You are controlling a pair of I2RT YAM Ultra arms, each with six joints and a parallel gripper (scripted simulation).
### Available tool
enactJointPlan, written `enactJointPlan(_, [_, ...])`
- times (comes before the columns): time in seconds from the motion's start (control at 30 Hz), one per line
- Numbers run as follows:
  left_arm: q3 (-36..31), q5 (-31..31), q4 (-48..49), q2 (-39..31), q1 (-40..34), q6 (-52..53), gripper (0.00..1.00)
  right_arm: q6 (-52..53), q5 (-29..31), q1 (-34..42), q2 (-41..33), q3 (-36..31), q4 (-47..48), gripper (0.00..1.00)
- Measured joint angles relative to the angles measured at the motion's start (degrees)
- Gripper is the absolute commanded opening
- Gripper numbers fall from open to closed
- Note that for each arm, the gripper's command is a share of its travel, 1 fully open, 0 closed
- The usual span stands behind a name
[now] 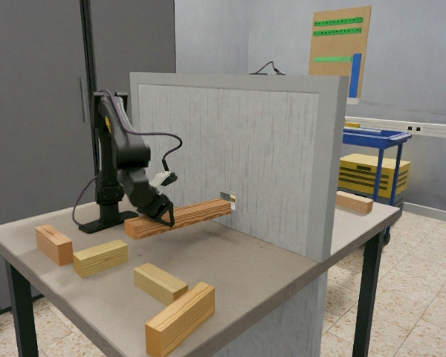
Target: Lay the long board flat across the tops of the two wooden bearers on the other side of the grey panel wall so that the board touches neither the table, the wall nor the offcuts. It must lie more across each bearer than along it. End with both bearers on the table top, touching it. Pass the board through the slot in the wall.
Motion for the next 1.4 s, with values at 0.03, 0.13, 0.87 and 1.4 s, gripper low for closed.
enactJointPlan(0.03, [0.00, 0.00, 0.00, 0.00, 0.00, 0.00, 1.00, -1.40, -0.46, -0.39, 0.87, 0.17, -0.55, 0.00])
enactJointPlan(0.13, [0.00, 0.00, 0.00, 0.00, 0.00, 0.00, 1.00, -3.69, -0.85, -1.05, 2.36, 0.63, -1.60, 0.00])
enactJointPlan(0.87, [0.00, 0.00, 0.00, 0.00, 0.00, 0.00, 1.00, -5.11, -1.14, -0.79, 1.84, 0.81, -2.25, 0.00])
enactJointPlan(1.4, [0.00, 0.00, 0.00, 0.00, 0.00, 0.00, 1.00, -5.01, -1.20, -0.79, 1.79, 0.57, -2.27, 0.00])
